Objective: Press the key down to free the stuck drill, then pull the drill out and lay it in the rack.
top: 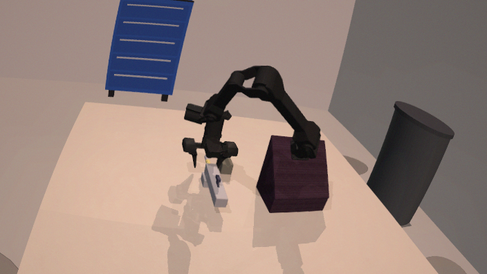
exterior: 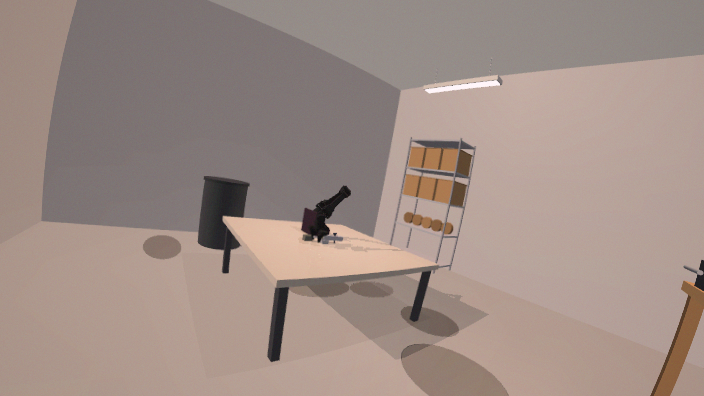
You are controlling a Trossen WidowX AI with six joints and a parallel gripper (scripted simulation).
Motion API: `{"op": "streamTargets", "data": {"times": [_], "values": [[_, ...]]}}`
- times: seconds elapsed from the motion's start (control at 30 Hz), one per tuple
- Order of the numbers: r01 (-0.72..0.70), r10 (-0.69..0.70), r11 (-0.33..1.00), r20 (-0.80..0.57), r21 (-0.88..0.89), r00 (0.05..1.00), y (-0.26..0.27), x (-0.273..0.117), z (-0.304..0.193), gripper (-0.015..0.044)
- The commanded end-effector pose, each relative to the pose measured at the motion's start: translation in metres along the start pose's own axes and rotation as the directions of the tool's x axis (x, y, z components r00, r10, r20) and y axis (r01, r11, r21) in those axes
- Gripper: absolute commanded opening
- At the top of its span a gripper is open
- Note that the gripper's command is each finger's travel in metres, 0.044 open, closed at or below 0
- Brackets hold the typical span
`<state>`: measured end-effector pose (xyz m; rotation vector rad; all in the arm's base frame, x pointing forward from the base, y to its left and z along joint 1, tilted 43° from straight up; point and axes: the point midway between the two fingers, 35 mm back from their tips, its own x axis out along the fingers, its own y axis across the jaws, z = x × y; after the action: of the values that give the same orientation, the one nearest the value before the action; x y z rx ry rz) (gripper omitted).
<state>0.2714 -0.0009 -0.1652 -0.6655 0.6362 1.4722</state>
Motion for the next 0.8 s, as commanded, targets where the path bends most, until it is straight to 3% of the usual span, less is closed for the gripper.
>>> {"op": "streamTargets", "data": {"times": [0.0, 0.33, 0.77], "values": [[0.000, 0.000, 1.000, 0.000, 0.000, 1.000, -0.0002, -0.0001, -0.0003, 0.0282], [0.000, 0.000, 1.000, 0.000, 0.000, 1.000, -0.0002, -0.0001, -0.0003, 0.0020], [0.002, -0.002, 1.000, 0.004, 0.005, 1.000, 0.0005, -0.0026, -0.0001, 0.0000]]}}
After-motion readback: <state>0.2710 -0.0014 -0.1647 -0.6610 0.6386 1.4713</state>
